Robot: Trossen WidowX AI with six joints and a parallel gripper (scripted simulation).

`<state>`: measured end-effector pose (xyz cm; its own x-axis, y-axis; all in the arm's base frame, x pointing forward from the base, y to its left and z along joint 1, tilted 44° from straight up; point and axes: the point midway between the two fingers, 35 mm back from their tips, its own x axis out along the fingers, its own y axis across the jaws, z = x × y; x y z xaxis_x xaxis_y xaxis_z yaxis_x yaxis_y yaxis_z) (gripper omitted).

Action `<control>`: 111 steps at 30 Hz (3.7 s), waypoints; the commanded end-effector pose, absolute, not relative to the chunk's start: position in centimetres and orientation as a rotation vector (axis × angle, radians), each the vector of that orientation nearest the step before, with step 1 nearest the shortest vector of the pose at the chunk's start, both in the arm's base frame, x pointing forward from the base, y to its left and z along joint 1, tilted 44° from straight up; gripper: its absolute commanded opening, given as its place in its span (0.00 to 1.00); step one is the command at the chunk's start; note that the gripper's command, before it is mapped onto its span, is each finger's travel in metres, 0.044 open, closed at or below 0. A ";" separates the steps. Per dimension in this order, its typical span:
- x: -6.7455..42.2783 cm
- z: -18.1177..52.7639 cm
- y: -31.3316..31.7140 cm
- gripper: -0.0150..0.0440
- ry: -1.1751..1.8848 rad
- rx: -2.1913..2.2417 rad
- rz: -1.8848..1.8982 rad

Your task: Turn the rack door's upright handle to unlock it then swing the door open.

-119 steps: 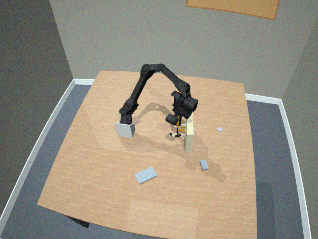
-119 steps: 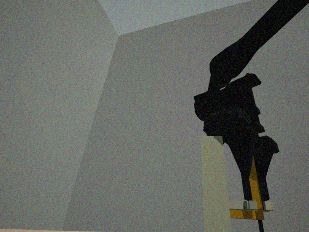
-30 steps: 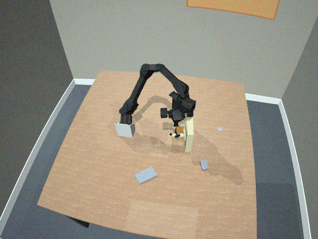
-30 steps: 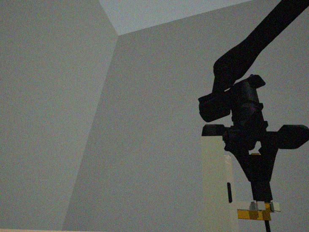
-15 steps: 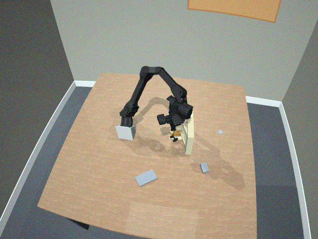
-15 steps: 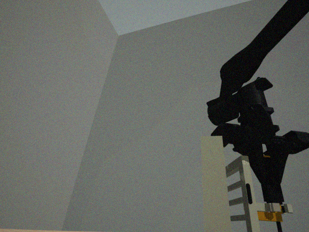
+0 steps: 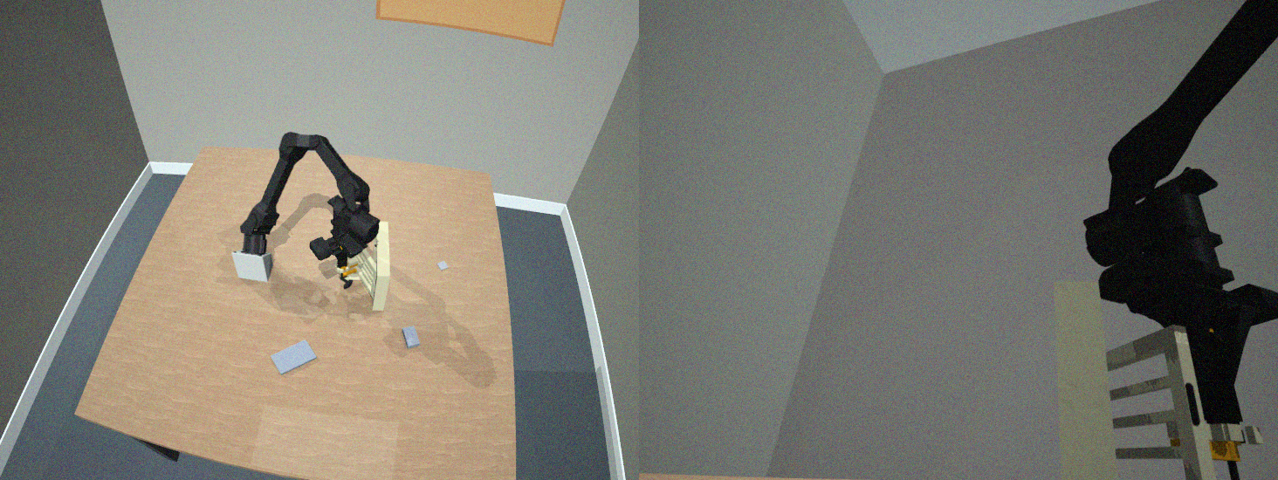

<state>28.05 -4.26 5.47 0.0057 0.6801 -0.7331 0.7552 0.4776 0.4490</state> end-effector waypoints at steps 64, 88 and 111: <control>27.3 -3.1 -13.4 0.29 1.369 0.372 0.764; 27.5 -3.2 -13.6 0.69 1.359 0.354 0.779; 27.6 -1.4 -15.6 0.75 1.360 0.353 0.778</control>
